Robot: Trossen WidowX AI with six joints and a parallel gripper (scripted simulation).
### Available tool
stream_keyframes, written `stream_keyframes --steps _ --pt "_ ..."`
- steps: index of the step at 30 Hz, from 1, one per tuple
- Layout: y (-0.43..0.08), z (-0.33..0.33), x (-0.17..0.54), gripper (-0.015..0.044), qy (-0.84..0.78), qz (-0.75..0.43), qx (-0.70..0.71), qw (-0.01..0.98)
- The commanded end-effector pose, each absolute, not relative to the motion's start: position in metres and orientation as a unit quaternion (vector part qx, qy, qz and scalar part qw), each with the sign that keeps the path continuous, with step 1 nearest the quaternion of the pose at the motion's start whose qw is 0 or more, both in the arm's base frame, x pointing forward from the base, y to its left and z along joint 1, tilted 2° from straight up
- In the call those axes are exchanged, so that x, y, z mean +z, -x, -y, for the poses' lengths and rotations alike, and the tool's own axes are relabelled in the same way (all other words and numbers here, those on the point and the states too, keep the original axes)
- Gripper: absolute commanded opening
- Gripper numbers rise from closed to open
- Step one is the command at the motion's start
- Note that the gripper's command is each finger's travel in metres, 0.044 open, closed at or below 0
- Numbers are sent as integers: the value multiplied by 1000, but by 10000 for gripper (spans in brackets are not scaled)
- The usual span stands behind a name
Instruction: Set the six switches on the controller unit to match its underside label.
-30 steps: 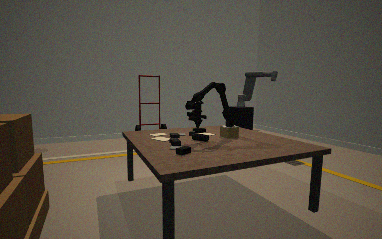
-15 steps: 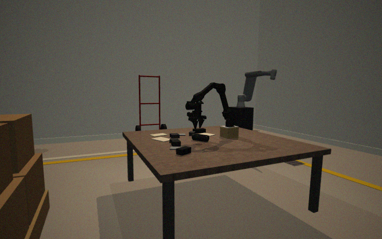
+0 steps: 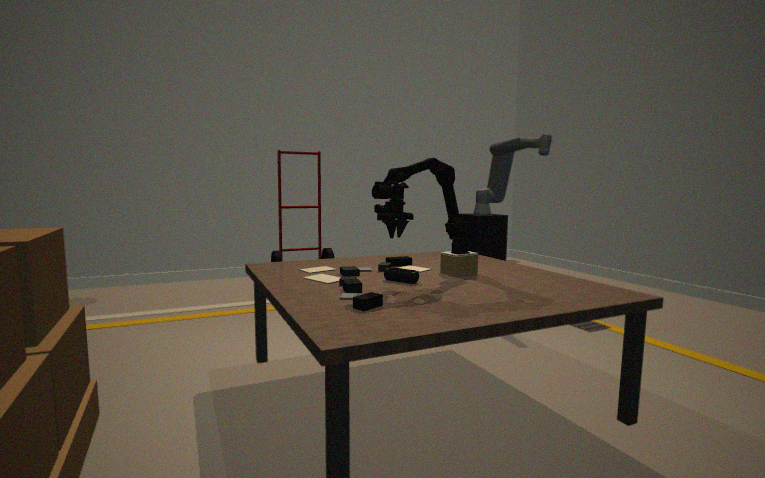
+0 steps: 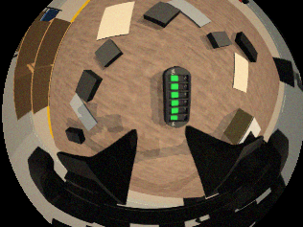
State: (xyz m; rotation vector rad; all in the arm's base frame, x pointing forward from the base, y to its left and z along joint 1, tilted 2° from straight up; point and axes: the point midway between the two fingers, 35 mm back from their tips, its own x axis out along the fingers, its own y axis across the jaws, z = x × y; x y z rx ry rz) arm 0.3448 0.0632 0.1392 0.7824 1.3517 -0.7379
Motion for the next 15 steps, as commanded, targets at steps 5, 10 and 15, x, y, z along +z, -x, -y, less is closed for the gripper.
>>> stream_keyframes --steps 5,10,15 --pt "-341 -63 142 20 -342 -600 -331 644" --pt "-341 -63 142 0 -342 -600 -331 644" --pt "-341 -63 142 0 -342 -600 -331 644"
